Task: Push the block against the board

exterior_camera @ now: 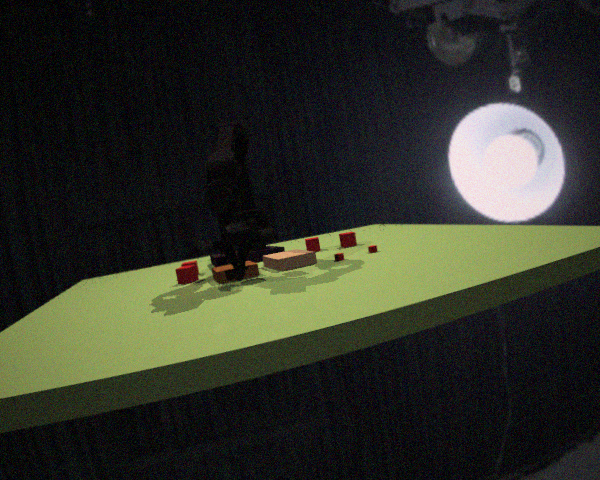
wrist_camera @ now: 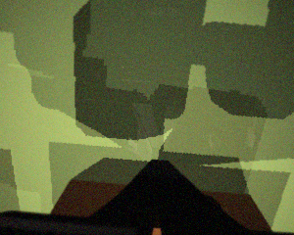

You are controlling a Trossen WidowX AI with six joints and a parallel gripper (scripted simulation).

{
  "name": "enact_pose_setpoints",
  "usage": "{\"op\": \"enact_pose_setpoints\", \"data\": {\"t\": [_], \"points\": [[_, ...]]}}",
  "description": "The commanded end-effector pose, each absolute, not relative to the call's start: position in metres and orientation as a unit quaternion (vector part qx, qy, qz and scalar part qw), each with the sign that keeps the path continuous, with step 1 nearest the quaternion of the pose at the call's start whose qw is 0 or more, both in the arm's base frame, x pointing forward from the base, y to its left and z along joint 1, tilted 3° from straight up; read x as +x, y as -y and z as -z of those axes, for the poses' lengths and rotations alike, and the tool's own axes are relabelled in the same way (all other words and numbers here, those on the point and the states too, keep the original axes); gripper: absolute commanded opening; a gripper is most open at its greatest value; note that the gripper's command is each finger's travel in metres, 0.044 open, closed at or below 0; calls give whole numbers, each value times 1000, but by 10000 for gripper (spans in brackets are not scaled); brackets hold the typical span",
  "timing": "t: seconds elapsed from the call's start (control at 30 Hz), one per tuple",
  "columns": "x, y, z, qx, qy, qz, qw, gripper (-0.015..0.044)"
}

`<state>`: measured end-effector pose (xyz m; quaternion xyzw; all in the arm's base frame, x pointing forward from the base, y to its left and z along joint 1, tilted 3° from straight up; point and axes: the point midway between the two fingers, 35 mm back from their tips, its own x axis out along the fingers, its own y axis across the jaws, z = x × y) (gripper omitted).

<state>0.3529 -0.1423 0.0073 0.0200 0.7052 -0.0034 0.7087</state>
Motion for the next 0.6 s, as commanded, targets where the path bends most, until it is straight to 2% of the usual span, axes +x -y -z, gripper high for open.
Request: {"op": "enact_pose_setpoints", "data": {"t": [0.0, 0.57], "points": [[360, 144, -9, 20, -704, 6, 710, 0], [387, 145, -9, 20, -703, 6, 711, 0]]}}
